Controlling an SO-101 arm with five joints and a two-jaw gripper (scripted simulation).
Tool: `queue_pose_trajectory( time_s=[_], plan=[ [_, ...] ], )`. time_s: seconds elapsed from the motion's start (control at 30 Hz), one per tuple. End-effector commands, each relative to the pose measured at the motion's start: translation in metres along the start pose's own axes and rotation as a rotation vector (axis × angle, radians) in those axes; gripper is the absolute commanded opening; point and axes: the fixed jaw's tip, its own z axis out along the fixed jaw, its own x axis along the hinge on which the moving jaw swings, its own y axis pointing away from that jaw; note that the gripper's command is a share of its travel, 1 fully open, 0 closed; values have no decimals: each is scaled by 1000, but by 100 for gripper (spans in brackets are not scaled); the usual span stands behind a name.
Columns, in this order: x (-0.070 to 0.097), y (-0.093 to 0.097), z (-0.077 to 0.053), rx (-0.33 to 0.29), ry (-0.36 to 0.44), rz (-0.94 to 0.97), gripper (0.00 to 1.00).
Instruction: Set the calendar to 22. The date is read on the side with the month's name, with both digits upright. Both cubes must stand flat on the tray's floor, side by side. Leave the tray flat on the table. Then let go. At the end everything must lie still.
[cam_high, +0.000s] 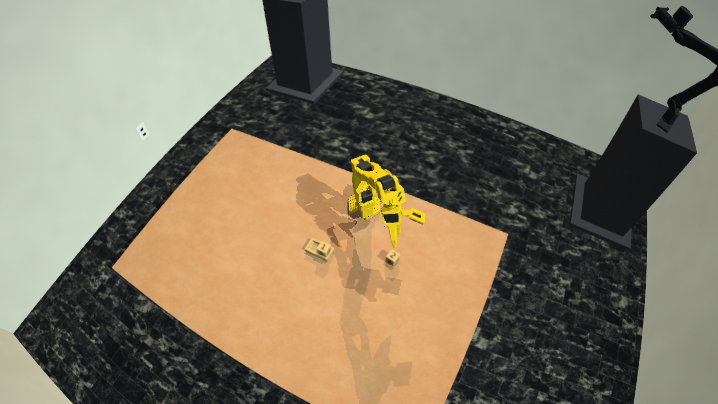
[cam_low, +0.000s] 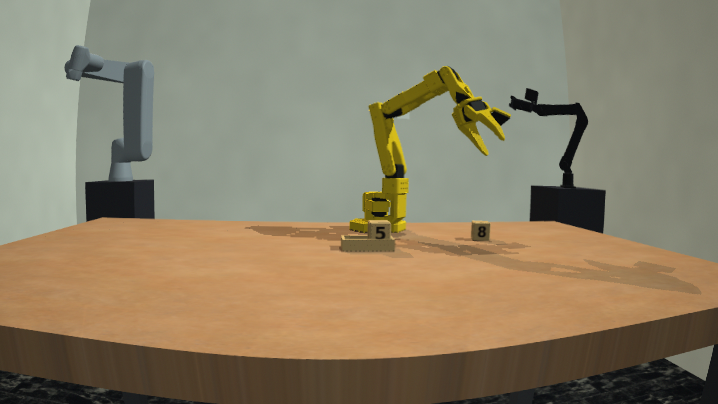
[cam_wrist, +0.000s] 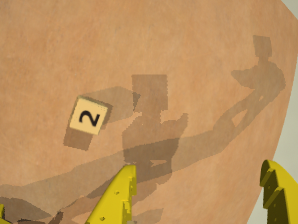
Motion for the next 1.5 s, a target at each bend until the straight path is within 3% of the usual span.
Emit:
queue_pose_trajectory(
  time_s=[0.0,0.13,0.63,0.7,1.2,1.47],
  plan=[
    [1,-5,-6,47,-24,-173,35],
    [2,-5,-6,48,-21,-258,35],
    [8,-10,-4,55,2,-887,35],
    [8,-10,-4,55,2,-887,35],
    [12,-15,-3,55,26,-1464,35],
    [13,-18,-2,53,36,-1671,35]
  ],
)
